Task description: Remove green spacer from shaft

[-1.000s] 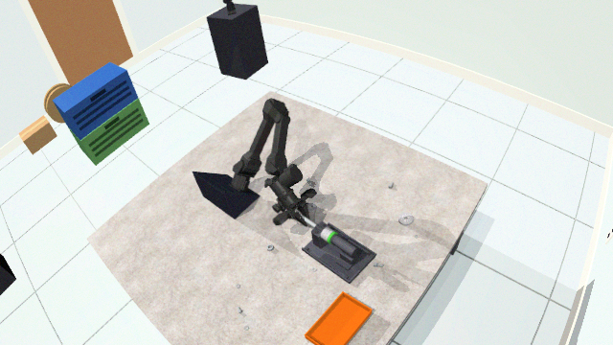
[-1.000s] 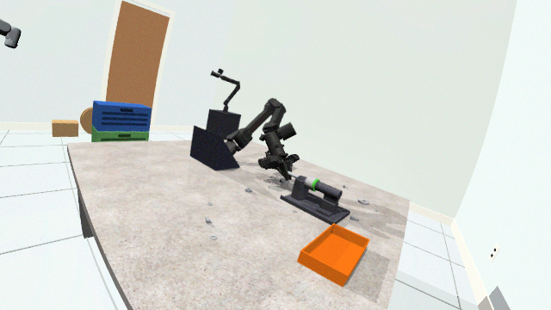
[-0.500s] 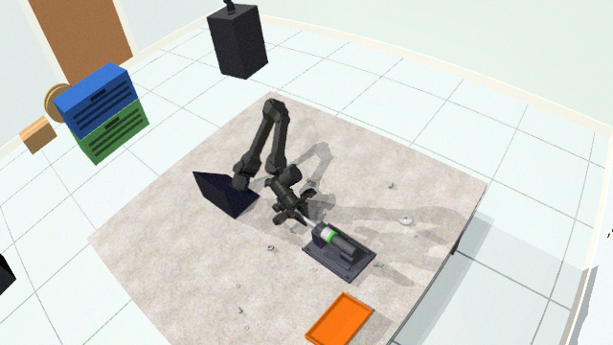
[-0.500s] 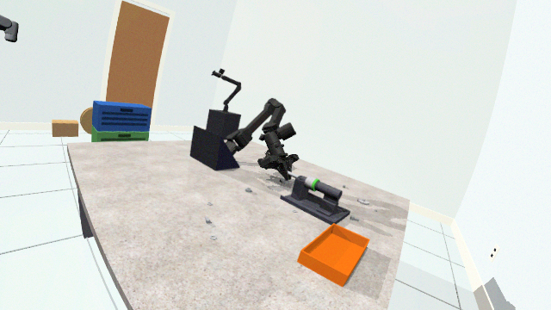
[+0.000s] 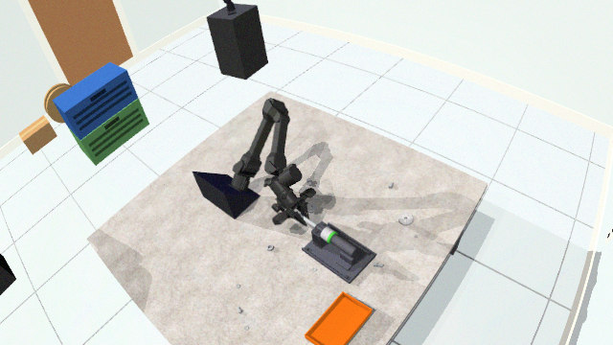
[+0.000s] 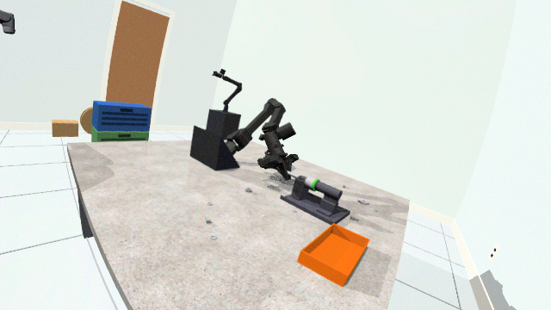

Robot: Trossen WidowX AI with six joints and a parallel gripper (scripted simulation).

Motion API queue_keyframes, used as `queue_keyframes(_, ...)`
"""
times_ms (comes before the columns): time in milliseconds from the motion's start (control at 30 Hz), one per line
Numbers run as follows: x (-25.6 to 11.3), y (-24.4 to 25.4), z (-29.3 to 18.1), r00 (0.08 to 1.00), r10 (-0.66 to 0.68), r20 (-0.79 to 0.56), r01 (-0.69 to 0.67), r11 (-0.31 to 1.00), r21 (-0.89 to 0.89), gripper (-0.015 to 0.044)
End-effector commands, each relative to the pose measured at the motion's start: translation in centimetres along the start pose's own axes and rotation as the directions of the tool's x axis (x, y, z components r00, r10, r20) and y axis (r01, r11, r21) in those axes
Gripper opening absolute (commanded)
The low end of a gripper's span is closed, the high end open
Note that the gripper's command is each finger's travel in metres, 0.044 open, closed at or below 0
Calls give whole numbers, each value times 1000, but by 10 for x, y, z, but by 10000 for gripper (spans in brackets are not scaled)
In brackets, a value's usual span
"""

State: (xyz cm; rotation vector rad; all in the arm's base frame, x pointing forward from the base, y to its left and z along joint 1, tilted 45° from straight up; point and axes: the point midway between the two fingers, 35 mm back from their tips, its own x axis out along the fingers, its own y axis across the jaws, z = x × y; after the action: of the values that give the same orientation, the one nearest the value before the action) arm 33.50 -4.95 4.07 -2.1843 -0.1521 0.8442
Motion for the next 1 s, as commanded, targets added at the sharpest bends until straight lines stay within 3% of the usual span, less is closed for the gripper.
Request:
queue_keyframes(0, -1, 1, 1, 1000, 1, 1, -1, 1000, -3, 0)
queue_keyframes(967, -3, 1, 3, 1000, 1, 1, -1, 1000, -3, 0)
